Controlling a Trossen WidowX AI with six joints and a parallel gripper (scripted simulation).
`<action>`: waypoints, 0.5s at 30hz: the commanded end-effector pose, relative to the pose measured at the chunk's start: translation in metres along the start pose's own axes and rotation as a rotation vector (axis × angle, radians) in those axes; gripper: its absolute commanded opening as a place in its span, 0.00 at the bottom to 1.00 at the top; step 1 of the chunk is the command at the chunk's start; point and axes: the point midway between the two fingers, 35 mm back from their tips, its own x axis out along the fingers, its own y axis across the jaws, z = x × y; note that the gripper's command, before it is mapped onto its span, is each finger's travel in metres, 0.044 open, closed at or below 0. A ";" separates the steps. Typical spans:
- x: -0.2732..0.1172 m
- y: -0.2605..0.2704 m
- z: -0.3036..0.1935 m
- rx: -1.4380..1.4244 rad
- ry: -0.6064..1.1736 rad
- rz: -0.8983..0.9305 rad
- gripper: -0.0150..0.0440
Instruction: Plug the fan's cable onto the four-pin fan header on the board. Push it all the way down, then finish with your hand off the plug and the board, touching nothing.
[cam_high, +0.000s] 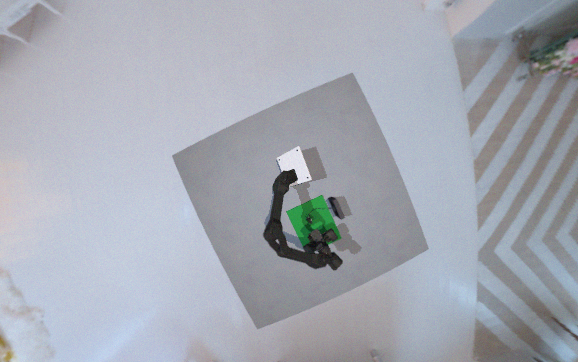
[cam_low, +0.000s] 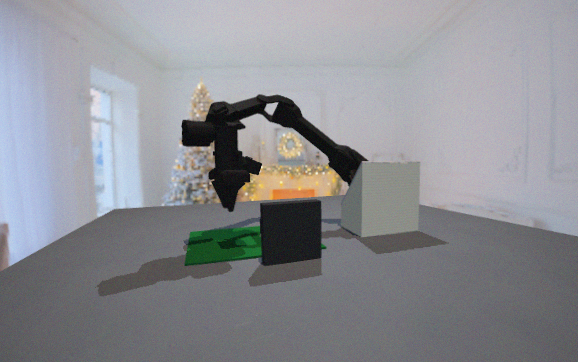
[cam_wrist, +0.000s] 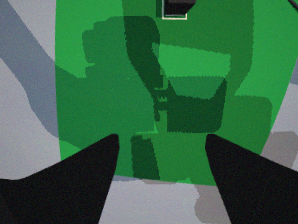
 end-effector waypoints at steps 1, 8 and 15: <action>0.003 0.005 -0.026 -0.008 -0.001 0.007 0.69; 0.004 0.005 -0.027 -0.008 -0.001 0.007 0.69; 0.004 0.005 -0.027 -0.008 -0.001 0.007 0.69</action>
